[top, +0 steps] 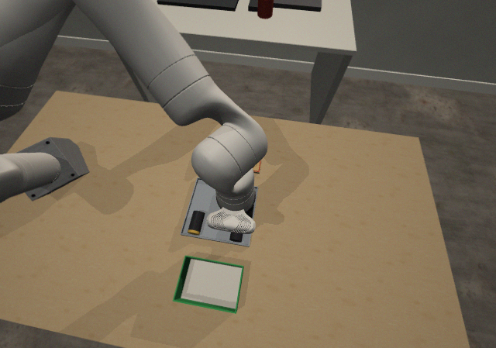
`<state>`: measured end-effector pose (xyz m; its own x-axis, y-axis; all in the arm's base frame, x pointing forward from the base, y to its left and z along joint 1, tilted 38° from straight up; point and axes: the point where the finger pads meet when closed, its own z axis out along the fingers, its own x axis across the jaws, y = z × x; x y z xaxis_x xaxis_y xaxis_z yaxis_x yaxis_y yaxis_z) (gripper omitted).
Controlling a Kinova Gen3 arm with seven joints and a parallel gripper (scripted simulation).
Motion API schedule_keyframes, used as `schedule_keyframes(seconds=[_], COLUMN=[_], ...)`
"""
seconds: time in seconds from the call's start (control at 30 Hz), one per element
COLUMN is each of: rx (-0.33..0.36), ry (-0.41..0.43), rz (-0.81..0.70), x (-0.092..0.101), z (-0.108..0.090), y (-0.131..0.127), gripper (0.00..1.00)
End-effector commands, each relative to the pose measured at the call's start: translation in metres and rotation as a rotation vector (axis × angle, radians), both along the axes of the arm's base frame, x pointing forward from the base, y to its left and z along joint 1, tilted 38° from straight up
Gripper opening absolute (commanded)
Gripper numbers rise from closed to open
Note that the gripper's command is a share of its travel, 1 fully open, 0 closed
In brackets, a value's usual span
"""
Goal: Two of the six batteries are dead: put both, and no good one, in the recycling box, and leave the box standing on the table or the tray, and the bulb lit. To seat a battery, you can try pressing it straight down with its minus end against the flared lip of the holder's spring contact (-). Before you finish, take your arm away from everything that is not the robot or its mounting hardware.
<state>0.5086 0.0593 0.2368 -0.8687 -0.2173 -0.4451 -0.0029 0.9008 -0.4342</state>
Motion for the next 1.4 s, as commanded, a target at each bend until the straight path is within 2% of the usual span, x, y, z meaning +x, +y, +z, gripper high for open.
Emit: schedule_keyframes(seconds=[0.0, 1.1, 1.37], rx=[0.000, 0.000, 0.000], ry=[-0.001, -0.001, -0.001], rz=[0.001, 0.001, 0.001], x=[0.000, 0.000, 0.009], z=[0.001, 0.000, -0.013], y=[0.000, 0.000, -0.006], gripper=[0.90, 0.90, 0.90])
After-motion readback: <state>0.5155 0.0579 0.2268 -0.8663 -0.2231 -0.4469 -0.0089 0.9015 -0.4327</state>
